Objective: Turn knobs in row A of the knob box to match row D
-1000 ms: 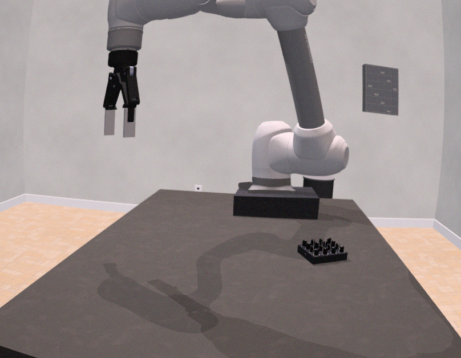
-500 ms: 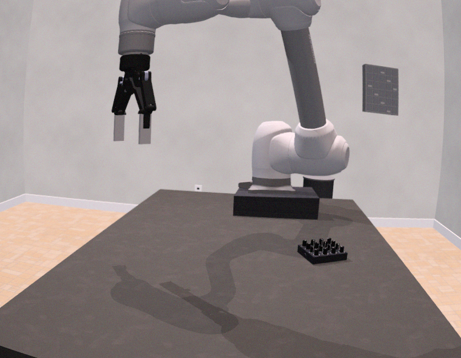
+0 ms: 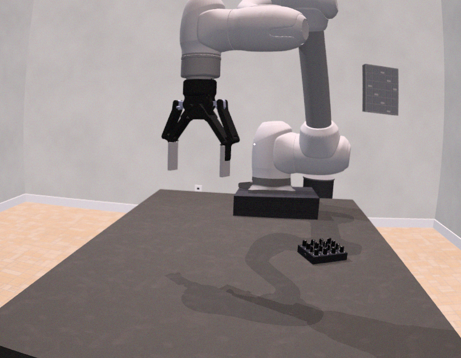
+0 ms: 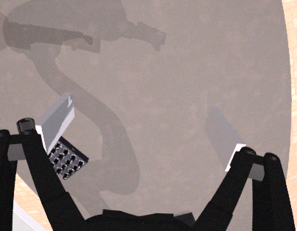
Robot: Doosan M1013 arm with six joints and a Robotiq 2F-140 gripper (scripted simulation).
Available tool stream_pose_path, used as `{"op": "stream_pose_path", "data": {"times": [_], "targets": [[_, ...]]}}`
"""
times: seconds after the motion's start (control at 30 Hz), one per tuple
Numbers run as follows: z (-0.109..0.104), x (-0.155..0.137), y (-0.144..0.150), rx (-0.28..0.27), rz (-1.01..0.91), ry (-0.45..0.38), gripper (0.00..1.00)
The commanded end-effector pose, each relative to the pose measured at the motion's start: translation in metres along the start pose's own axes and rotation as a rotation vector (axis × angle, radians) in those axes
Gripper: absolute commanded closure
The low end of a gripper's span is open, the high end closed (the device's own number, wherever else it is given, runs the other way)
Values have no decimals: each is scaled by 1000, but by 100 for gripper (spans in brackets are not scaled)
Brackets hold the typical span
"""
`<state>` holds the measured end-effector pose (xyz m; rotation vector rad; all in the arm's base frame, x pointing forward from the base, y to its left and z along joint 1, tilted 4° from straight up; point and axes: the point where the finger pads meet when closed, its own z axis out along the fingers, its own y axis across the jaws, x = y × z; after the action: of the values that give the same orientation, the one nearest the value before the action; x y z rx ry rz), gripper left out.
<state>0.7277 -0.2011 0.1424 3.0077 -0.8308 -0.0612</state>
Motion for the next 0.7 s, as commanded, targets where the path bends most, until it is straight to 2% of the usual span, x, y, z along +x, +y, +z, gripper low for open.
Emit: {"op": "stream_pose_path", "data": {"times": [0.0,0.3,0.37,0.4,0.47,0.67], "targets": [[15,-23,-31,0,-71,1,0],[57,-97,-104,-3,-265,-3,0],[57,-97,-104,-3,-265,-3,0],[70,-122,-123,-4,-324,-4,0],[75,-133,-131,-5,-352,-4,0],[103,-193,-166,-7,-487,-7,0]]}}
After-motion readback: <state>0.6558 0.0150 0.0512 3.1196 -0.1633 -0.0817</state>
